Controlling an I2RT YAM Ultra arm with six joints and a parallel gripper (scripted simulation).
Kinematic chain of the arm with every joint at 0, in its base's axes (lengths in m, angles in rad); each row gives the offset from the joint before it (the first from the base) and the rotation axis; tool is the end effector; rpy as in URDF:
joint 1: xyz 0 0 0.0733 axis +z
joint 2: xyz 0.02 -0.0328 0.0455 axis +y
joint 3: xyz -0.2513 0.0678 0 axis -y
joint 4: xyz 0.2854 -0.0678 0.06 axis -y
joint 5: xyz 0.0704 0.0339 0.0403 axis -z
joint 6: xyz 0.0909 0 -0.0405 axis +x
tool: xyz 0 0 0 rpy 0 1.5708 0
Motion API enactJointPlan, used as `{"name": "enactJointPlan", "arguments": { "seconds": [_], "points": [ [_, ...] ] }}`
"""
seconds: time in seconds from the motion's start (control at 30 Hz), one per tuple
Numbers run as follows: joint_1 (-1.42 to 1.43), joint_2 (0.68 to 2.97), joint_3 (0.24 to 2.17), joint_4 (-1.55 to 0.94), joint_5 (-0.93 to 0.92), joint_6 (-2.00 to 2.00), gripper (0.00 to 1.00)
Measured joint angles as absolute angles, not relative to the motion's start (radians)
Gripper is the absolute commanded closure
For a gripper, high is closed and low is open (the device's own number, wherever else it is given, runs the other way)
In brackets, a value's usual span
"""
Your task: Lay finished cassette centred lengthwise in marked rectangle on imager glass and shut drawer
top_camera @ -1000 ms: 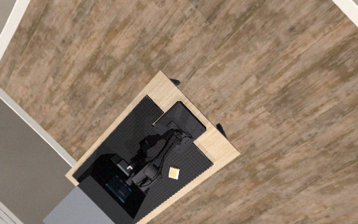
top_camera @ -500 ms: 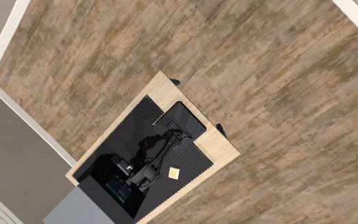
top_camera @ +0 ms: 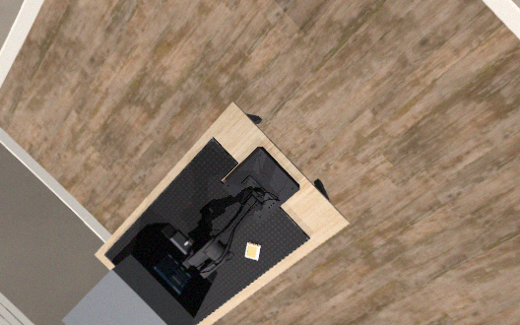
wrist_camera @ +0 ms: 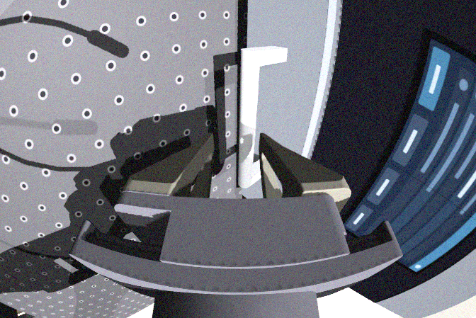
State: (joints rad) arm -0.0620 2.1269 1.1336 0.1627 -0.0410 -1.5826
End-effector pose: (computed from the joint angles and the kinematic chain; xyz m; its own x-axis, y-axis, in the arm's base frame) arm 0.4667 -0.0241 0.0067 -0.0256 -0.9994 -0.0223 -0.7373 0.0340 -0.6747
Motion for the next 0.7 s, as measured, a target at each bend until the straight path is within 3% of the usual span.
{"name": "enactJointPlan", "arguments": {
  "seconds": [0.7],
  "points": [
    [-0.060, 2.213, 1.201, 0.181, -0.041, -1.583, 0.65]
  ]
}}
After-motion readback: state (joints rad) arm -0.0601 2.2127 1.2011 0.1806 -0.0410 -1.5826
